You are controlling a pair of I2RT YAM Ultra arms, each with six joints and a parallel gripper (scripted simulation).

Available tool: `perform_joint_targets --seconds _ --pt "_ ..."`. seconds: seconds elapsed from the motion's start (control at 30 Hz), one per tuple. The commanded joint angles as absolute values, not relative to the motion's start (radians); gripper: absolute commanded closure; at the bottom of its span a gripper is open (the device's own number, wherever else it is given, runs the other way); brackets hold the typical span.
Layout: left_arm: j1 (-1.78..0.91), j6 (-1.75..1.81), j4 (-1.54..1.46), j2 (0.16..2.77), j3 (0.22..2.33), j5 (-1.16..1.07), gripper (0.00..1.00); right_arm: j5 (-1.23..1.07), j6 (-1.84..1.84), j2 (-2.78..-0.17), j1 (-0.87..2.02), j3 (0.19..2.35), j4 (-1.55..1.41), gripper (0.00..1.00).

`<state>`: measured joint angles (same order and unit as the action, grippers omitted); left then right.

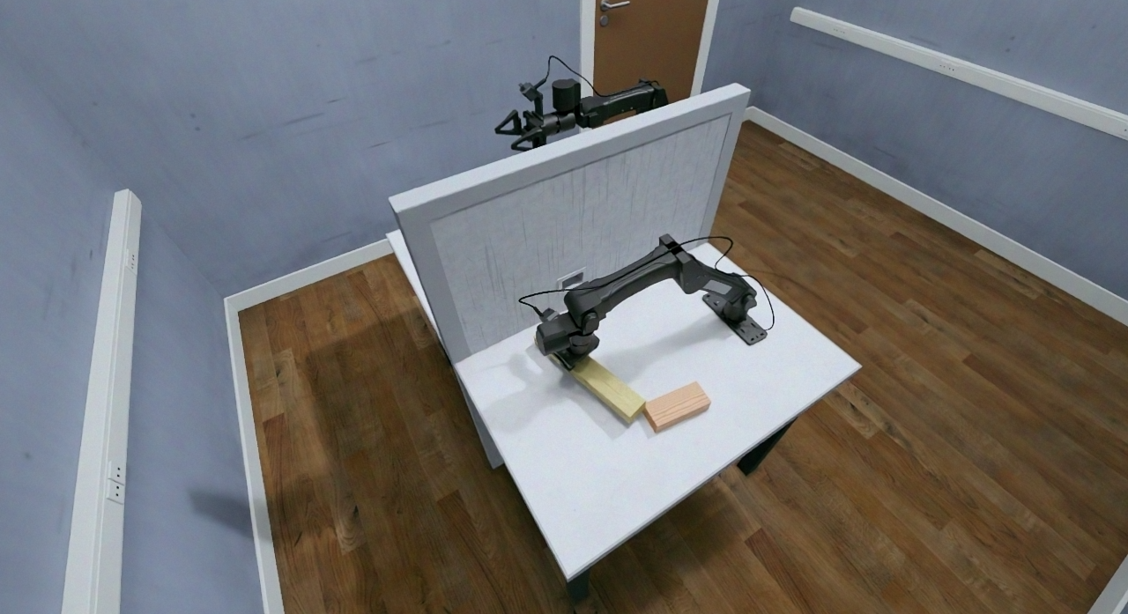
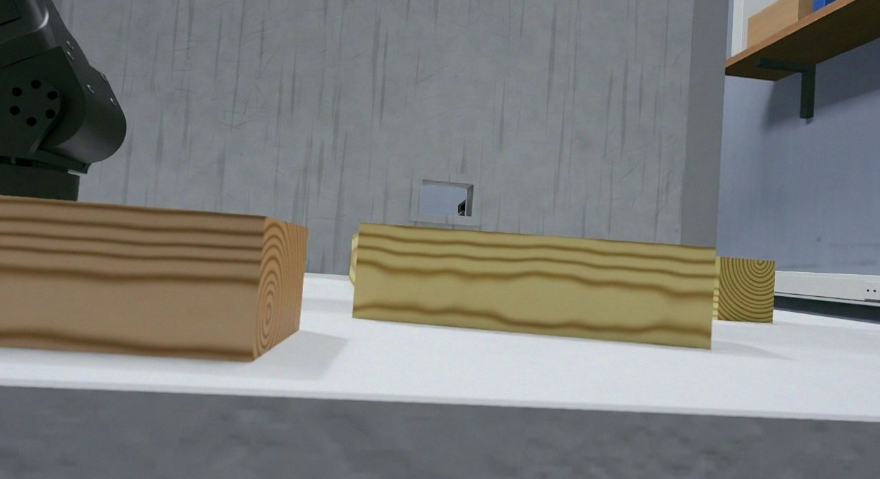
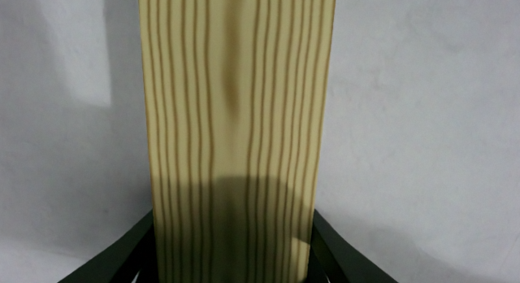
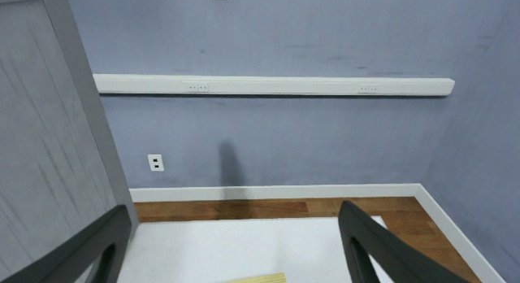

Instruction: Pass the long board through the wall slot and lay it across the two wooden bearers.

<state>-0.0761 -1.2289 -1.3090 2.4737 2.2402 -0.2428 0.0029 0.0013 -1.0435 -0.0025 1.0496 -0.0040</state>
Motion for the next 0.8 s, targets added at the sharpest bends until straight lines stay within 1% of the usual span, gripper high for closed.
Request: perform_joint_targets --seconds 0.0,0.07,0.17,0.3,0.5,0.73,0.77 --pt "-0.059 -1.395 -1.349 2.47 2.294 -0.302 1.0 -0.001 0.001 -1.033 0.009 1.052 -0.019 0.0" --pt "-0.057 -1.498 -1.353 2.478 2.302 -0.326 1.0 -0.001 0.001 -1.033 0.009 1.052 -0.019 0.0" --pt "-0.059 -1.535 -1.372 2.488 2.327 -0.336 1.0 -0.001 0.001 -1.033 0.009 1.052 -0.019 0.0" --pt "-0.051 -1.437 -1.398 2.519 2.381 -0.316 1.0 -0.001 0.001 -1.033 0.009 1.052 -0.019 0.0" --pt "-0.071 -1.432 -1.404 2.486 2.401 -0.317 1.0 -0.001 0.001 -1.033 0.009 1.052 -0.019 0.0" --pt "-0.062 -1.435 -1.401 2.489 2.402 -0.317 1.0 -0.001 0.001 -1.033 0.009 1.052 -0.019 0.0" --pt "-0.06 -1.439 -1.348 2.483 2.354 -0.317 1.0 -0.001 0.001 -1.033 0.009 1.052 -0.019 0.0"
